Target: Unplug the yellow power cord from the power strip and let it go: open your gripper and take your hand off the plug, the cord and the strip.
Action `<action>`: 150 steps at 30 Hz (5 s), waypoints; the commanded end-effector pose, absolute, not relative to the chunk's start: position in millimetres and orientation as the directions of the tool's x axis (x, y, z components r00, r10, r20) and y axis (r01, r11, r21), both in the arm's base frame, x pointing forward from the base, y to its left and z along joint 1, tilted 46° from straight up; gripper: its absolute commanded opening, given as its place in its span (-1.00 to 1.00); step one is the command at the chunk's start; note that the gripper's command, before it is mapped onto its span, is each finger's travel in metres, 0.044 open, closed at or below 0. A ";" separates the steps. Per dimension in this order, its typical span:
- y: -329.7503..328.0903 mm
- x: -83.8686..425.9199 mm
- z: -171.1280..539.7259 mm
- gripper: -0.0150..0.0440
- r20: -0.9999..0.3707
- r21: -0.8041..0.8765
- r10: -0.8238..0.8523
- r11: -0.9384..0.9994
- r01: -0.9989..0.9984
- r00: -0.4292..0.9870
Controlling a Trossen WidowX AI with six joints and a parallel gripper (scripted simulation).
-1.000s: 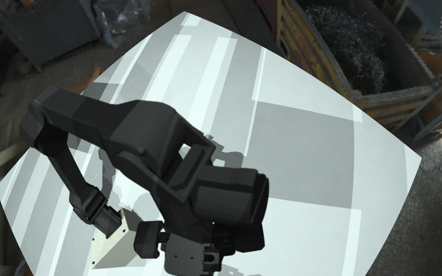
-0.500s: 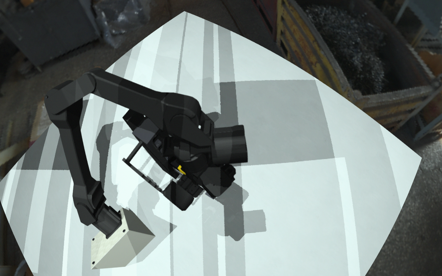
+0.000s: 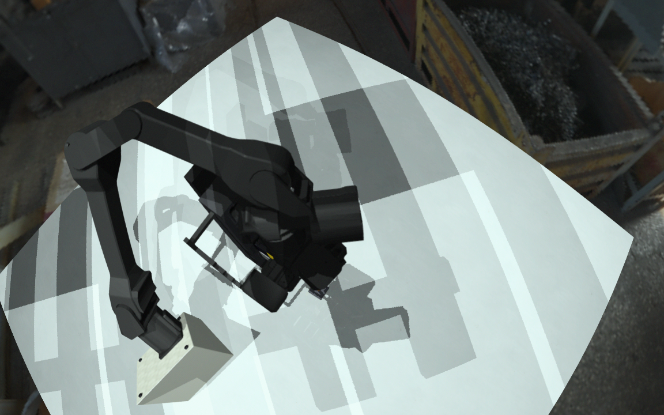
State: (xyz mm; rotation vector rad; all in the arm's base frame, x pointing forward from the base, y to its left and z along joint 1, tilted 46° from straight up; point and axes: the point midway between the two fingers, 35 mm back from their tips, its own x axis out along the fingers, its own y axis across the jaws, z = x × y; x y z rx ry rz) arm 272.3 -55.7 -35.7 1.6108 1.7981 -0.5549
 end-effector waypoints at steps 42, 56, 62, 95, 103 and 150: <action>-24.8 266.9 -18.2 -0.40 -0.708 0.115 0.706 0.156 0.981 -0.029; -33.1 270.5 -25.6 -0.49 -0.709 0.115 0.705 0.155 0.981 -0.029; -40.0 273.1 -31.7 -0.49 -0.709 0.114 0.704 0.155 0.981 -0.028; -59.1 278.2 -47.6 0.05 -0.712 0.116 0.701 0.164 0.980 -0.033; -63.4 277.9 -43.7 0.05 -0.707 0.113 0.706 0.152 0.982 -0.028; -25.9 267.2 -19.3 -0.13 -0.708 0.115 0.705 0.156 0.981 -0.029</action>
